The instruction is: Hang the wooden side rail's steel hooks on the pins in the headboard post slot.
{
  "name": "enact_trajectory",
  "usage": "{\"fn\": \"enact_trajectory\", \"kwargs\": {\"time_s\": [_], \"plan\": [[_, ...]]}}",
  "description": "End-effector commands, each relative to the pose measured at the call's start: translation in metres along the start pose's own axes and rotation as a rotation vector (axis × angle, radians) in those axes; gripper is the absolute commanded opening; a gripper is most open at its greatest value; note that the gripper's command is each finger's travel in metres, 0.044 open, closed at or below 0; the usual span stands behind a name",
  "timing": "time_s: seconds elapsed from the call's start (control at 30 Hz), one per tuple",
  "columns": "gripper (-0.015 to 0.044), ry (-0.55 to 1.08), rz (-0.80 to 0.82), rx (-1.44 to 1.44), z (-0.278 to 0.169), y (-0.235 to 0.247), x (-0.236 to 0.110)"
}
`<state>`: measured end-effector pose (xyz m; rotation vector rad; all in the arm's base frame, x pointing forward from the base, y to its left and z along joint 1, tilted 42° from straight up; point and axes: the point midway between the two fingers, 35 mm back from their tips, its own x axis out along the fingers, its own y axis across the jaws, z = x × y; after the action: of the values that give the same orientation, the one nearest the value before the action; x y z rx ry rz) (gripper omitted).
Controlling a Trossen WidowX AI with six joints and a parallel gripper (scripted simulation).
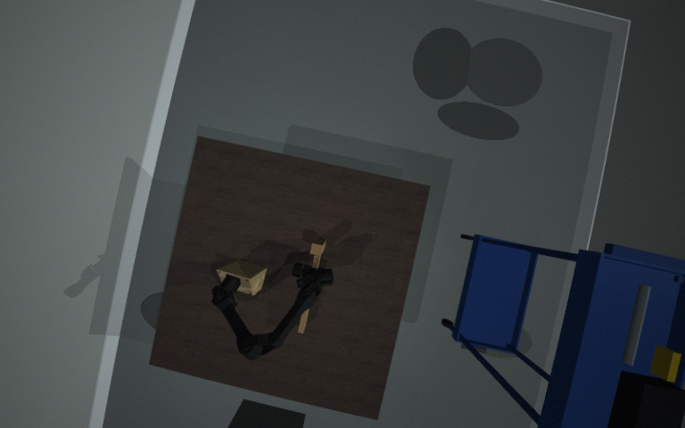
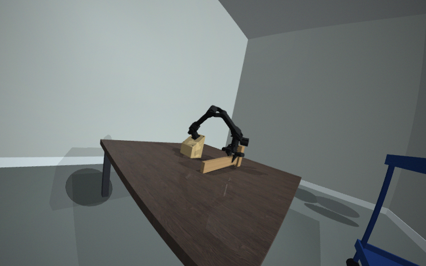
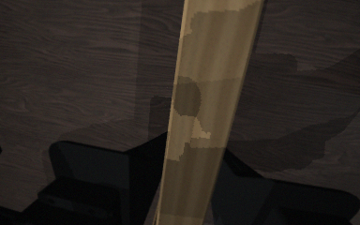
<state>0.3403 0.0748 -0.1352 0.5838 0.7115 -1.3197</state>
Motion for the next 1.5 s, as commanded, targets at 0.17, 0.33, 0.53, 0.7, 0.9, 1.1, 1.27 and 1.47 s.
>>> {"fn": "enact_trajectory", "kwargs": {"time_s": [0.17,0.33,0.53,0.7,0.9,1.1,1.27,1.47], "plan": [[0.0000,0.002,0.008,-0.003,-0.0041,-0.0006,-0.0012],[0.0000,0.002,0.008,-0.003,-0.0047,-0.0012,-0.0007],[0.0000,0.002,0.008,-0.003,-0.0053,-0.0018,0.0000],[0.0000,0.002,0.008,-0.003,-0.0058,-0.0019,0.0004],[0.0000,0.002,0.008,-0.003,-0.0062,-0.0015,0.0000],[0.0000,0.003,0.008,-0.003,-0.0067,-0.0010,-0.0005],[0.0000,0.003,0.008,-0.003,-0.0071,-0.0007,-0.0009],[0.0000,0.003,0.008,-0.003,-0.0076,-0.0003,-0.0014]]}}
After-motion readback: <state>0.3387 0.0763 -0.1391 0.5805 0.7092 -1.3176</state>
